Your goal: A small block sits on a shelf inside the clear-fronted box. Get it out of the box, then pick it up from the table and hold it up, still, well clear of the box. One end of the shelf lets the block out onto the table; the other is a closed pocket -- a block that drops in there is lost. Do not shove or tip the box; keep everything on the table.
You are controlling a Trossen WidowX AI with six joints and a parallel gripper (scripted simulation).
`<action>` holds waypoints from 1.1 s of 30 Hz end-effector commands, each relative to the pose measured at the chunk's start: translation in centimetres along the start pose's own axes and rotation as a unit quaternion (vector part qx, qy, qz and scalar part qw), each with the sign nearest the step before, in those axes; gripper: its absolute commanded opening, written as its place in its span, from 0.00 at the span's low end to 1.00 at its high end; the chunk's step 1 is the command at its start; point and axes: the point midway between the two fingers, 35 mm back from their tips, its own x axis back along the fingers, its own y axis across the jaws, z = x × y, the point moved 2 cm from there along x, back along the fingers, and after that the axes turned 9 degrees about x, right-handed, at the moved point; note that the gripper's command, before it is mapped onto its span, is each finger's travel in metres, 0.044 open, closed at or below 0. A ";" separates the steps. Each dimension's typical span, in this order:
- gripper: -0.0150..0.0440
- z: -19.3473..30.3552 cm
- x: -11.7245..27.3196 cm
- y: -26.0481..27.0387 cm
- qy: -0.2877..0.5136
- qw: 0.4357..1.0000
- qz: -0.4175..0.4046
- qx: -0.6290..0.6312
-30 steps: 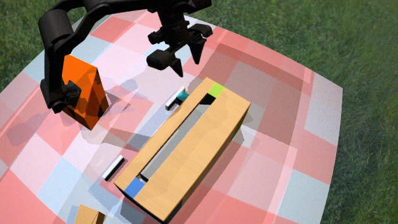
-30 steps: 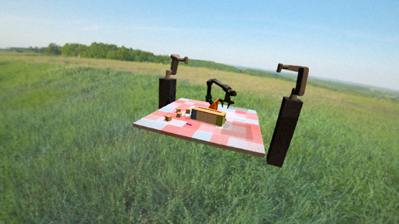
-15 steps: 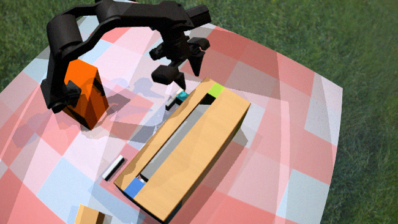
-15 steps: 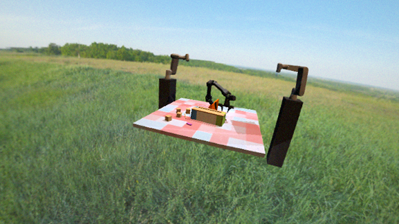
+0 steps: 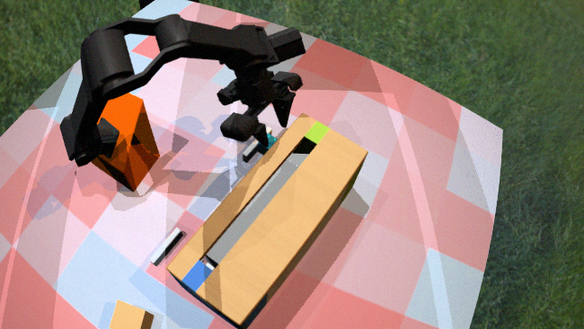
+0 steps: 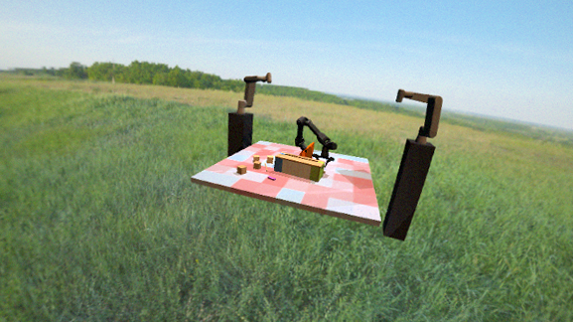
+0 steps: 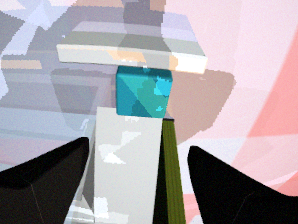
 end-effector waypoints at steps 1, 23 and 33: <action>0.74 -0.5 -0.8 0.0 -0.001 1.000 -0.003 0.004; 0.74 -1.8 -4.1 -0.1 0.000 1.000 -0.004 0.005; 0.56 -2.1 -4.7 -0.1 0.000 1.000 -0.004 0.005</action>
